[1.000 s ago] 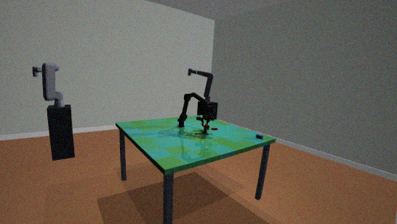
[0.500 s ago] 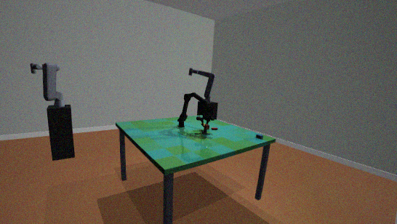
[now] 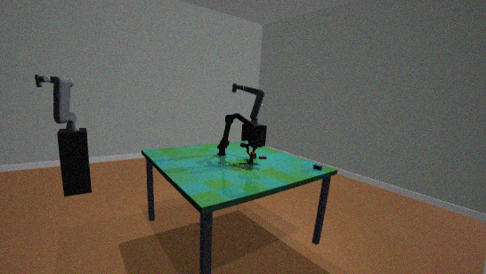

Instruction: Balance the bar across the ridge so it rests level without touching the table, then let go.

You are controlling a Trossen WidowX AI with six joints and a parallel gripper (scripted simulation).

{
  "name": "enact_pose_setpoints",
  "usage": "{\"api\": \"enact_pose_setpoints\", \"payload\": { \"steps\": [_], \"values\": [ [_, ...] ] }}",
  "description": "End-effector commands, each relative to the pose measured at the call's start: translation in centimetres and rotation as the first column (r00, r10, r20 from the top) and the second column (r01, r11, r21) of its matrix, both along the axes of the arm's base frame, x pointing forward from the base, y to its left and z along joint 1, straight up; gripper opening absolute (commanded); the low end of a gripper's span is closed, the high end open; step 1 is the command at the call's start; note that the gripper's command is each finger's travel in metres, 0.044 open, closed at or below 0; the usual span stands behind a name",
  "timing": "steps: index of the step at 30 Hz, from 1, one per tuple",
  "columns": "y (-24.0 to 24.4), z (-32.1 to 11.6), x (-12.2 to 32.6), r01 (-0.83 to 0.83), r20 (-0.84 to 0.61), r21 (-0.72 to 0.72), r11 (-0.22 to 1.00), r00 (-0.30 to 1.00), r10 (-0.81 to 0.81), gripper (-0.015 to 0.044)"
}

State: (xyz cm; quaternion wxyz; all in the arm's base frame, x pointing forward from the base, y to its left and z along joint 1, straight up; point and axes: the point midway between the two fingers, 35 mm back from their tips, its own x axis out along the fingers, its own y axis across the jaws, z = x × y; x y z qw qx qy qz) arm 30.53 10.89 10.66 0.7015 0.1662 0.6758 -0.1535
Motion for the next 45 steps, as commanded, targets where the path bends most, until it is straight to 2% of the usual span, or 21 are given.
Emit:
{"api": "enact_pose_setpoints", "payload": {
  "steps": [1,28,38,42,45],
  "values": [
    [0.0,0.0,0.0,0.0,0.0,0.0,1.0,1.0,0.0,0.017],
    [0.0,0.0,0.0,0.0,0.0,0.0,1.0,1.0,0.0,0.0185],
    [0.0,0.0,0.0,0.0,0.0,0.0,1.0,1.0,0.0,0.044],
    [0.0,0.7,0.1,0.0,0.0,0.0,1.0,1.0,0.0,0.044],
    [0.1,3.9,0.3,0.0,0.0,0.0,1.0,1.0,0.0,0.044]
  ]
}}
